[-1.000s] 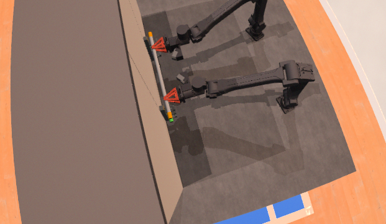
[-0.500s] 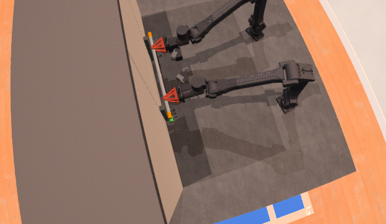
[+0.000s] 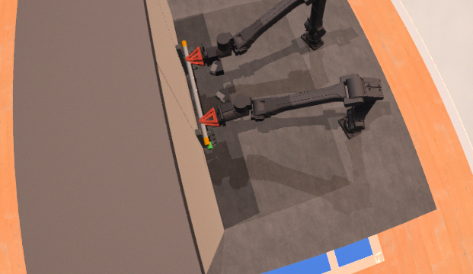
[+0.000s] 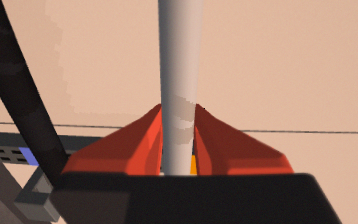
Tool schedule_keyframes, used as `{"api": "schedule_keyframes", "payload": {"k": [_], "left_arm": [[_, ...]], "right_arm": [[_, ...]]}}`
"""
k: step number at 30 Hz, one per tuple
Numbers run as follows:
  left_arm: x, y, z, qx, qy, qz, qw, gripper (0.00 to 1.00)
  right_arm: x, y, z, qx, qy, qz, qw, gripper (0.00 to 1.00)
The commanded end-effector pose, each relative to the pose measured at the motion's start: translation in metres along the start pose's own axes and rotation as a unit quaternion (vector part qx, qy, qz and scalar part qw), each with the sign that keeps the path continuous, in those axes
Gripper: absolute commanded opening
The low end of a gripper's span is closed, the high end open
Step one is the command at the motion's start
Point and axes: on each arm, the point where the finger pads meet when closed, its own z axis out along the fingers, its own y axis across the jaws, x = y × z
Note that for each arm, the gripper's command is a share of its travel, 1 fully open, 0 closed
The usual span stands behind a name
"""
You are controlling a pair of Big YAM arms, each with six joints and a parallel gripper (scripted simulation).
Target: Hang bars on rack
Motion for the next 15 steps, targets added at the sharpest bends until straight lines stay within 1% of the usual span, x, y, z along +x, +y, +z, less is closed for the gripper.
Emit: {"api": "schedule_keyframes", "payload": {"k": [1, 15], "left_arm": [[0.005, 0.068, 0.007, -0.065, 0.005, -0.013, 0.998, 0.00], [0.005, 0.057, 0.005, -0.066, 0.004, -0.013, 0.998, 0.00]], "right_arm": [[0.004, -0.024, 0.003, 0.033, 0.002, 0.000, 0.999, 0.00], [0.004, -0.012, 0.002, 0.033, 0.002, 0.000, 0.999, 0.00]]}}
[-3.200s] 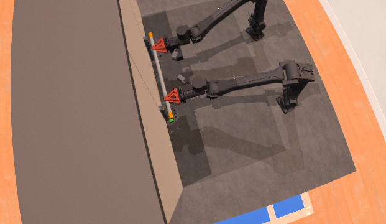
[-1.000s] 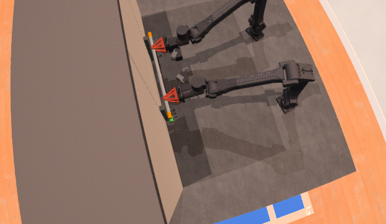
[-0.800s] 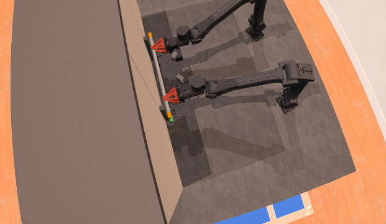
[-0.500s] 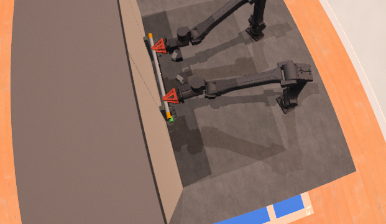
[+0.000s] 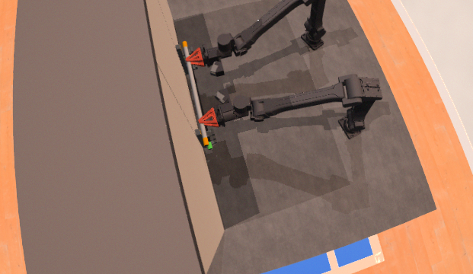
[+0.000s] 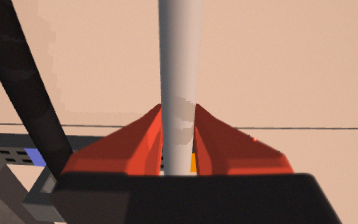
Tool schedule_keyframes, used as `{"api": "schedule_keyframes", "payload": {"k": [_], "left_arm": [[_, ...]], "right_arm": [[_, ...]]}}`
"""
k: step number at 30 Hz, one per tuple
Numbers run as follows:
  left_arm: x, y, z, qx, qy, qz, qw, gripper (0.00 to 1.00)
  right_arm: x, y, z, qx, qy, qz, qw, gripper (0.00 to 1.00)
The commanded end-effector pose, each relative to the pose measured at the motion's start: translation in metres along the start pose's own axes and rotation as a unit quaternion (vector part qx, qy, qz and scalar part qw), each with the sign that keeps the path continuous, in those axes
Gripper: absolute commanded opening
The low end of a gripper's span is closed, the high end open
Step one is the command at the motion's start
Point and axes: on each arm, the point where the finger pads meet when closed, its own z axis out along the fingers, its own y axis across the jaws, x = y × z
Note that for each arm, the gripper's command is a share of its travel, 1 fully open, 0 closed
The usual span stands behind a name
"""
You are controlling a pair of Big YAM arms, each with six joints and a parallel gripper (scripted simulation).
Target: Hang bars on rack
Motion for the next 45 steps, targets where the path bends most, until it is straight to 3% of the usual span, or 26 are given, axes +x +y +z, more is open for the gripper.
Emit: {"api": "schedule_keyframes", "payload": {"k": [1, 45], "left_arm": [[0.006, 0.059, 0.003, -0.059, 0.005, -0.015, 0.998, 0.00], [0.005, 0.024, -0.008, -0.057, 0.005, -0.016, 0.998, 0.00]], "right_arm": [[0.003, -0.018, 0.003, 0.026, 0.001, -0.003, 1.000, 0.00], [0.003, 0.007, 0.001, 0.025, 0.001, -0.004, 1.000, 0.00]]}}
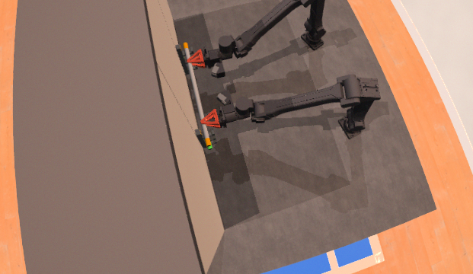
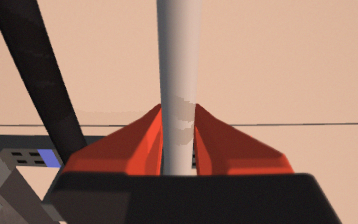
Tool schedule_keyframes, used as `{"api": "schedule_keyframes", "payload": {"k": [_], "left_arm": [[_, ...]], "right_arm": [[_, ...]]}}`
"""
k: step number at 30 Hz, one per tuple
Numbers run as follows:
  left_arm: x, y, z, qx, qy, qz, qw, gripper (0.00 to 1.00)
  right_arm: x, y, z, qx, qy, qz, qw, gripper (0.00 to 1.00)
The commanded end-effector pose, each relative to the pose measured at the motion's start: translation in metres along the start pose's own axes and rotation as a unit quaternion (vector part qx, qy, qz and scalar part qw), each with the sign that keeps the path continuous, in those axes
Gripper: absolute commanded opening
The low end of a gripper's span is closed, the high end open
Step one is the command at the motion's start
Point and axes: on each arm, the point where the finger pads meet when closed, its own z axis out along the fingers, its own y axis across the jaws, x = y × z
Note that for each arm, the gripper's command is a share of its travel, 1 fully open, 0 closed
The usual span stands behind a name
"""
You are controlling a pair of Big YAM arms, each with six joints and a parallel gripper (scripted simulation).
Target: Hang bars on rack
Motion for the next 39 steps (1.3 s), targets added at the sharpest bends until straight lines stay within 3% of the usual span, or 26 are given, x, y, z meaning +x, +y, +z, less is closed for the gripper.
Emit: {"api": "schedule_keyframes", "payload": {"k": [1, 39], "left_arm": [[0.005, 0.038, -0.001, -0.041, 0.007, -0.015, 0.999, 0.00], [0.005, 0.026, -0.003, -0.041, 0.007, -0.015, 0.999, 0.00]], "right_arm": [[0.004, -0.006, 0.004, 0.014, 0.003, -0.007, 1.000, 0.00], [0.004, 0.002, 0.005, 0.014, 0.003, -0.007, 1.000, 0.00]]}}
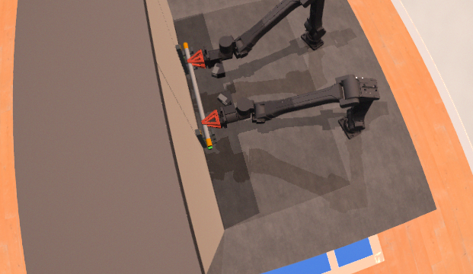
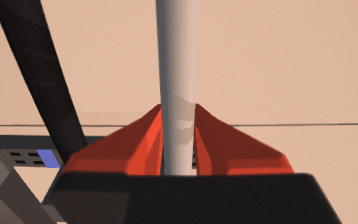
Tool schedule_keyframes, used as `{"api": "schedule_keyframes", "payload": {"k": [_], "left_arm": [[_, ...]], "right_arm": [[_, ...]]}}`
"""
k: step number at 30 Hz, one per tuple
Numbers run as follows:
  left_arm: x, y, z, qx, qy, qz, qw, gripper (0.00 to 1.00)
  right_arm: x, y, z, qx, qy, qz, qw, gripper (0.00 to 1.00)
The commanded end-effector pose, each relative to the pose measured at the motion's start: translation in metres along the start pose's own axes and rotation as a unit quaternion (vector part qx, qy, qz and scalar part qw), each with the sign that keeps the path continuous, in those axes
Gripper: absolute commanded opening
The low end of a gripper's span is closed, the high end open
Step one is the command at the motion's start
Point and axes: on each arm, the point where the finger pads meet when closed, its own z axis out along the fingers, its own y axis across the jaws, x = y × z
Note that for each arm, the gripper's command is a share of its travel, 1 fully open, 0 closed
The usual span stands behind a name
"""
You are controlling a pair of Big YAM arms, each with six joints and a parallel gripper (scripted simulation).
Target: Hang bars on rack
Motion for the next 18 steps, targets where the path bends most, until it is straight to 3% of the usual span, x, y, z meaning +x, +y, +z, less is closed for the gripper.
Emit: {"api": "schedule_keyframes", "payload": {"k": [1, 18], "left_arm": [[0.0041, 0.0321, 0.0002, -0.034, 0.007, -0.008, 0.999, 0.00], [0.0041, 0.0295, -0.0003, -0.034, 0.007, -0.008, 0.999, 0.00]], "right_arm": [[0.0042, 0.0003, 0.0050, 0.008, 0.005, -0.001, 1.000, 0.00], [0.0042, -0.0019, 0.0056, 0.008, 0.005, -0.001, 1.000, 0.00]]}}
